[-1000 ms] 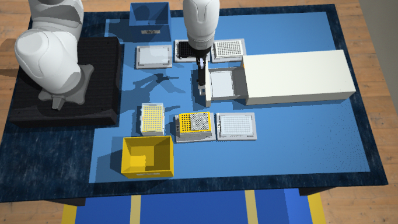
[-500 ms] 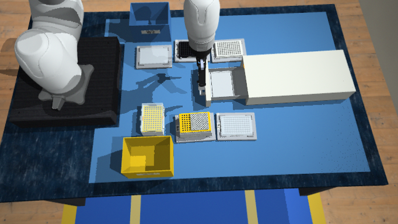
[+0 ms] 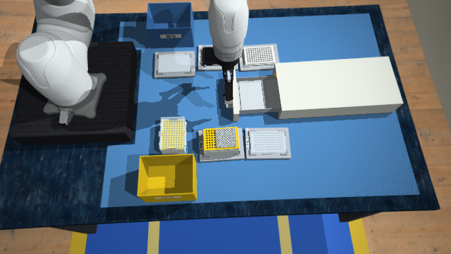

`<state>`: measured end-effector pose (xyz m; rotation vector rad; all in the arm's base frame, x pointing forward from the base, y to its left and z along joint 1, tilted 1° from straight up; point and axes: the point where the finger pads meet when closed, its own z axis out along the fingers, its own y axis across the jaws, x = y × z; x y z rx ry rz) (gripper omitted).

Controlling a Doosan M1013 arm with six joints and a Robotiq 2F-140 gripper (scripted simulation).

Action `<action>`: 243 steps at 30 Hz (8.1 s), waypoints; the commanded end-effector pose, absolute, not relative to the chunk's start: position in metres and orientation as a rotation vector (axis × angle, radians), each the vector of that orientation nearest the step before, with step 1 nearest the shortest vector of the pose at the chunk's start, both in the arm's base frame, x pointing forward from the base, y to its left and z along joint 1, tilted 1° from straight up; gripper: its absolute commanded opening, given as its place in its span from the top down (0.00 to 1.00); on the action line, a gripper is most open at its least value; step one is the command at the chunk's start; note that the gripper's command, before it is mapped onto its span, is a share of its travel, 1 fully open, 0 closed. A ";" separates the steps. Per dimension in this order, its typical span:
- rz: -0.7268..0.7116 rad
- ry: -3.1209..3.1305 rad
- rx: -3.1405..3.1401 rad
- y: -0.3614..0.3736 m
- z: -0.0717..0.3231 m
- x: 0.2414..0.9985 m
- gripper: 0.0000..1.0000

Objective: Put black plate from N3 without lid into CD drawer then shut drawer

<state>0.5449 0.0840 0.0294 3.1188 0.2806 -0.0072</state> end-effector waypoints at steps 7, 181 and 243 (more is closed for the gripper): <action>-0.007 0.281 3.119 0.084 0.020 0.545 0.13; -0.007 0.281 3.119 0.081 -0.036 0.529 0.13; -0.007 0.281 3.119 0.081 0.025 0.529 0.13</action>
